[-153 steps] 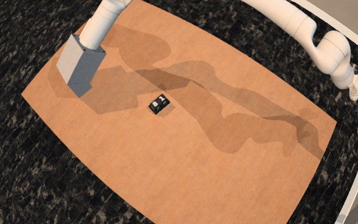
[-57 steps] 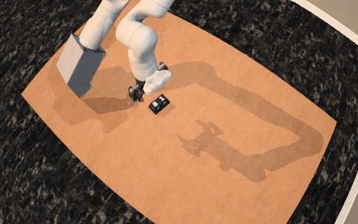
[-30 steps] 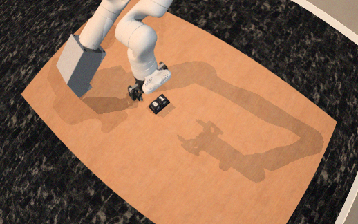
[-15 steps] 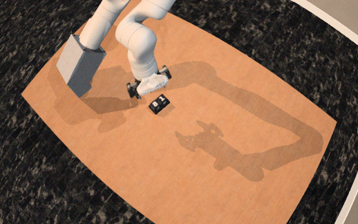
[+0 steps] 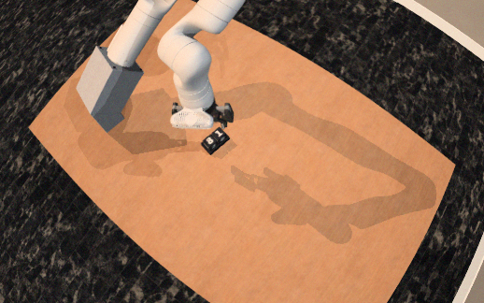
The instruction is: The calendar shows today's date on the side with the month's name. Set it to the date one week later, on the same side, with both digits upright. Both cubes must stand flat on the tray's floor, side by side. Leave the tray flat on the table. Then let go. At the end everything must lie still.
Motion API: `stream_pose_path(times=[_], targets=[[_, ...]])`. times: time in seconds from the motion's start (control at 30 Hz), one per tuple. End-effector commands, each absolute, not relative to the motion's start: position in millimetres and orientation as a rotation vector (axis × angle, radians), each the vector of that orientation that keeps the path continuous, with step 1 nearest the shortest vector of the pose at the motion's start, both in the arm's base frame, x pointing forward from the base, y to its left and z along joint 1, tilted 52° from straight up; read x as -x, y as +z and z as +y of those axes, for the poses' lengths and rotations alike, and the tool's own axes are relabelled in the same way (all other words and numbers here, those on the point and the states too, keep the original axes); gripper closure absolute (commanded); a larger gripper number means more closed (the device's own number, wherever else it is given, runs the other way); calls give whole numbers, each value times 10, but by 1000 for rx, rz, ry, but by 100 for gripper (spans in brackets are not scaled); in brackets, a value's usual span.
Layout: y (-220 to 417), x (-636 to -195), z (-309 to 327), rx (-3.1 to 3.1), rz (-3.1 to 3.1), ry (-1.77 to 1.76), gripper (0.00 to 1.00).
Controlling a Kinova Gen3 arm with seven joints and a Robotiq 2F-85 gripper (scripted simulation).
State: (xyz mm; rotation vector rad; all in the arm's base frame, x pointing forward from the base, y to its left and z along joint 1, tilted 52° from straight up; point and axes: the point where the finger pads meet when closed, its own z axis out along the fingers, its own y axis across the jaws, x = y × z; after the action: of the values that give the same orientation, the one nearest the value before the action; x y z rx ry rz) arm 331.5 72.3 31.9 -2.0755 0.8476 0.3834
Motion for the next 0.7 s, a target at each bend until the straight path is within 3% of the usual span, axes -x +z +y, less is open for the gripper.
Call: stream_pose_path(times=[0.0,0.67], targets=[[300,-3299,764,2062,893,423,0],[172,-3312,891,1753,1537,732,0]])
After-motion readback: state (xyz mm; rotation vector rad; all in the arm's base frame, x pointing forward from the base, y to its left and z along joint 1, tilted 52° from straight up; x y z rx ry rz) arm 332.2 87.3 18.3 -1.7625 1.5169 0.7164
